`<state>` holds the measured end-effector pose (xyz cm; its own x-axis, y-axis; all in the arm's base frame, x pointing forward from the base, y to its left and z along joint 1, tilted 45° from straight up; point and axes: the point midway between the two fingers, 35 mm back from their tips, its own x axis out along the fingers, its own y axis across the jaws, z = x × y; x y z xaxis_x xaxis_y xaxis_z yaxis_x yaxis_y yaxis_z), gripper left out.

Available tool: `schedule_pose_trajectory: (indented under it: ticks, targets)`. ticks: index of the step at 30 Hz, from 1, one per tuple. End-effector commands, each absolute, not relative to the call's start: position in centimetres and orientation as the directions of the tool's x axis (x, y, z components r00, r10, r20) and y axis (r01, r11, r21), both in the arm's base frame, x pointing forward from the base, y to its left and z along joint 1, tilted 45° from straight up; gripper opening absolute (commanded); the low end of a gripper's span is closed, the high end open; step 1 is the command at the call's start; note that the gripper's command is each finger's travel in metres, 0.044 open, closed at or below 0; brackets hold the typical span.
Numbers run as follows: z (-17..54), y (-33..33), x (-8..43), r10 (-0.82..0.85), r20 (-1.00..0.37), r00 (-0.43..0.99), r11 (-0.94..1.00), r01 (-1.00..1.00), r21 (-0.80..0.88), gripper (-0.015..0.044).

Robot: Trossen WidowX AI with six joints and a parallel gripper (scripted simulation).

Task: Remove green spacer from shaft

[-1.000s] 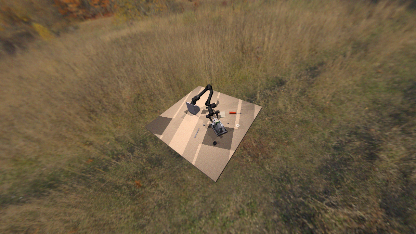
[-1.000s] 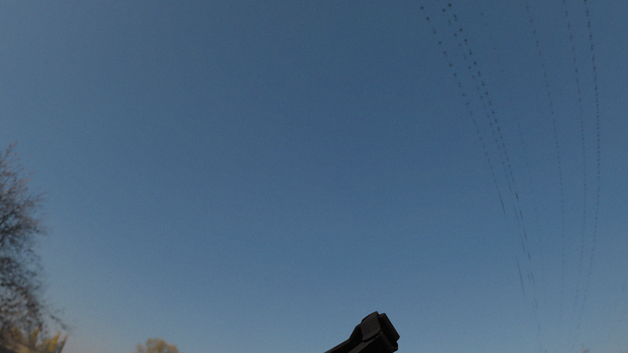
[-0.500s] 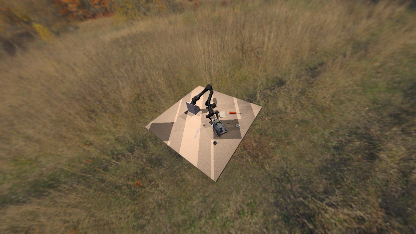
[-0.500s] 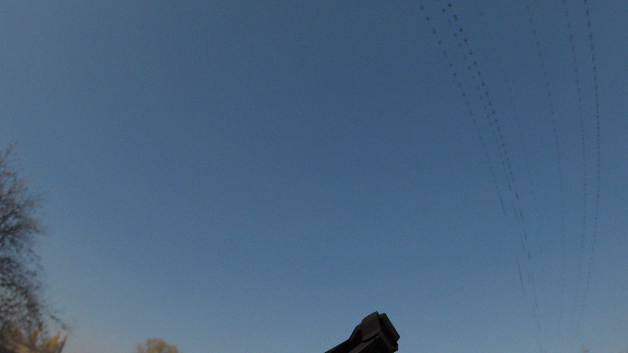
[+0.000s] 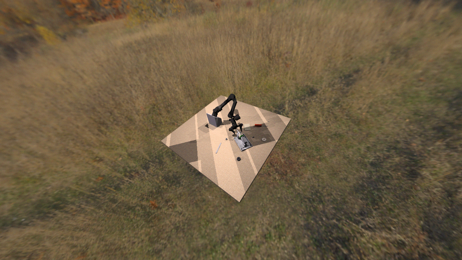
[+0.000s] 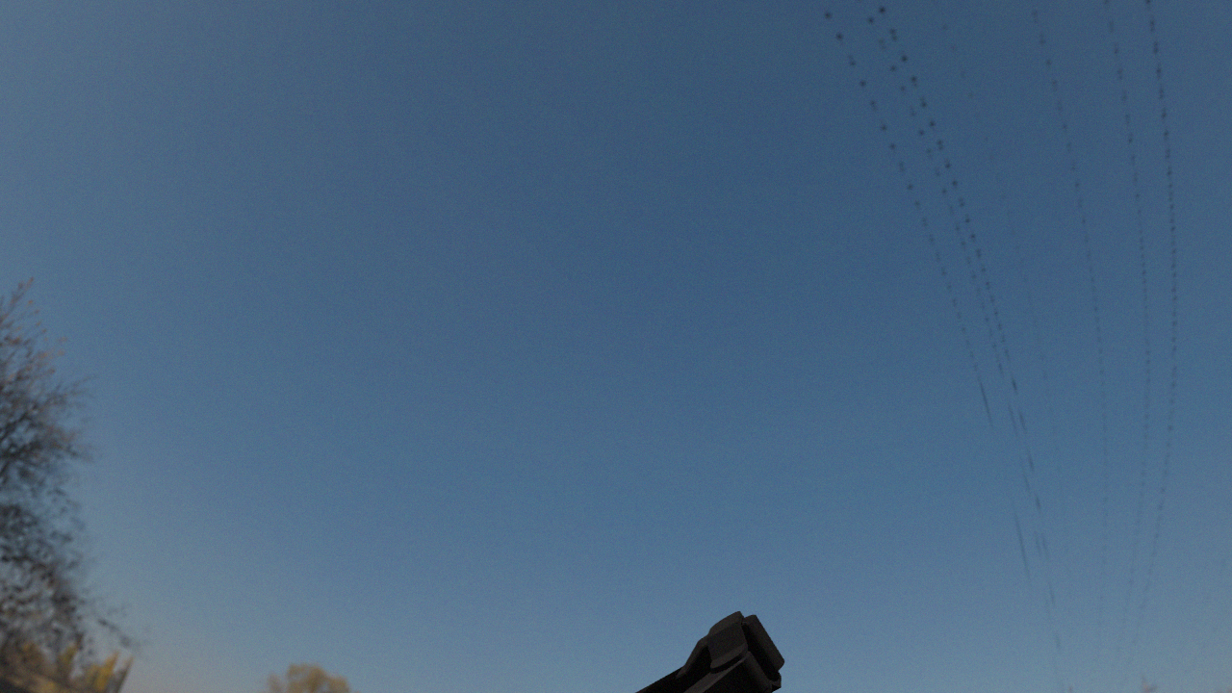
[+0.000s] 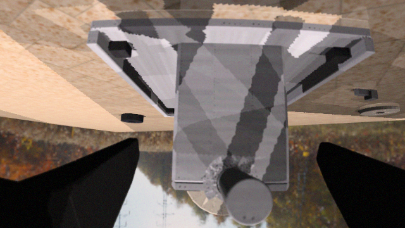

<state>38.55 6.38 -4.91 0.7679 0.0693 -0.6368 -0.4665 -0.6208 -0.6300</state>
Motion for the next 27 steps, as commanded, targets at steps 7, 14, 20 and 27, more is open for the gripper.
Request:
schedule_pose_trajectory:
  ticks: [7,14,20,27]
  targets:
    - [-5.0,6.45,38.54,0.074,-0.638,0.767,-0.625,-0.463,-0.629,0.044]
    - [-5.0,6.45,38.54,0.074,-0.638,0.767,-0.625,-0.463,-0.629,0.044]
    - [-4.9,6.5,38.57,0.073,-0.636,0.768,-0.622,-0.463,-0.631,0.0387]
    - [-4.9,6.5,38.57,0.073,-0.636,0.768,-0.622,-0.463,-0.631,0.0204]
